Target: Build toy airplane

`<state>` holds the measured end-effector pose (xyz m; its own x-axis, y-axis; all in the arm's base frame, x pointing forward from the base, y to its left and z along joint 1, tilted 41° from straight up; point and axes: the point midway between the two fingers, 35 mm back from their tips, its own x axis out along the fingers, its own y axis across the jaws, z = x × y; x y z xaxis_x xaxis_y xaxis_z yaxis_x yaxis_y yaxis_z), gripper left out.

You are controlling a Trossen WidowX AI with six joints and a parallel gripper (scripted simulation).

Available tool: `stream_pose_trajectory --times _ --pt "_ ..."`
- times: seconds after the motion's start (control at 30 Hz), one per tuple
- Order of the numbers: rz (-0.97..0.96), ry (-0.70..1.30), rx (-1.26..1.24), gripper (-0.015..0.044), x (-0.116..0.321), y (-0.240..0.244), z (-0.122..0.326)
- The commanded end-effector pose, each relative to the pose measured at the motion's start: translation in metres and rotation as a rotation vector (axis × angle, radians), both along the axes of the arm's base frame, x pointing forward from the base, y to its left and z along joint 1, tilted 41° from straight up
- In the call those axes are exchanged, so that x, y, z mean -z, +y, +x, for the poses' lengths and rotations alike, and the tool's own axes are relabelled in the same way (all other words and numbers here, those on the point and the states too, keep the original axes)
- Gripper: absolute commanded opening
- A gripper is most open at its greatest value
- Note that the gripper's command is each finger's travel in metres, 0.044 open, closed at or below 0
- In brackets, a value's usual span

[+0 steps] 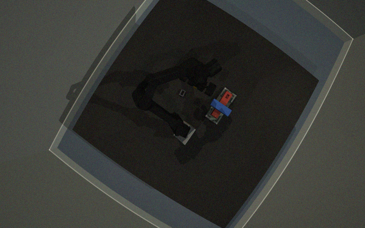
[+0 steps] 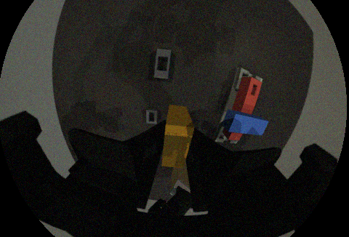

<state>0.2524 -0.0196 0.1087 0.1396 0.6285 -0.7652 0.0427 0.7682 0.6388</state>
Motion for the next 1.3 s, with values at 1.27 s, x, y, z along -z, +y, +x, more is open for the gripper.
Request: stream_pose_trajectory --times 1.27 --pt "-0.003 0.025 0.032 0.0 0.084 -0.079 0.048"
